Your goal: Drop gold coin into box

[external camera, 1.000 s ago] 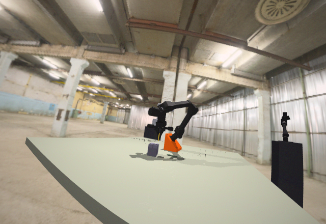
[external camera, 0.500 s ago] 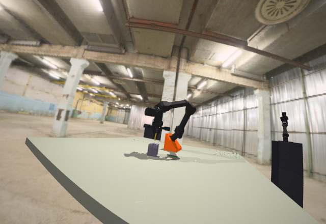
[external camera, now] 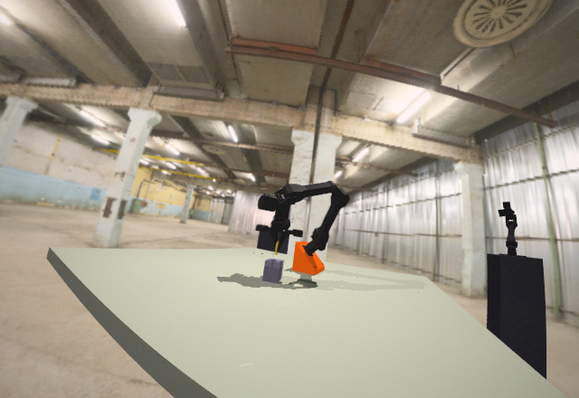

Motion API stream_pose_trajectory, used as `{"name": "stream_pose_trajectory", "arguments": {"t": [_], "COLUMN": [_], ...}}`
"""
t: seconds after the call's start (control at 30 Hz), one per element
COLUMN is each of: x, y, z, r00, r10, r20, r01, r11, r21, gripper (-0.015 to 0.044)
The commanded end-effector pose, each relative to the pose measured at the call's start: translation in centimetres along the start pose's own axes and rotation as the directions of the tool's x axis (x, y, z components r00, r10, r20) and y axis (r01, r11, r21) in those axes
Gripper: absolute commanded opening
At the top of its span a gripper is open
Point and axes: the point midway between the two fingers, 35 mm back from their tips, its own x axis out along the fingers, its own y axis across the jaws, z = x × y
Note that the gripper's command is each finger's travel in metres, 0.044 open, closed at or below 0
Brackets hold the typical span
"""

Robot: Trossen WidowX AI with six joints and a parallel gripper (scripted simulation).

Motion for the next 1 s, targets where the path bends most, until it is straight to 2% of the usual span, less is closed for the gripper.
{"name": "stream_pose_trajectory", "arguments": {"t": [0.0, 0.97], "x": [0.26, 0.9], "y": [-0.21, -0.21], "z": [-0.14, -0.19], "r00": [1.0, 1.0], "r10": [0.003, 0.001], "r20": [-0.002, 0.0], "r01": [-0.003, -0.001], "r11": [1.0, 1.0], "r21": [0.003, 0.01], "gripper": [0.0, 0.0]}}
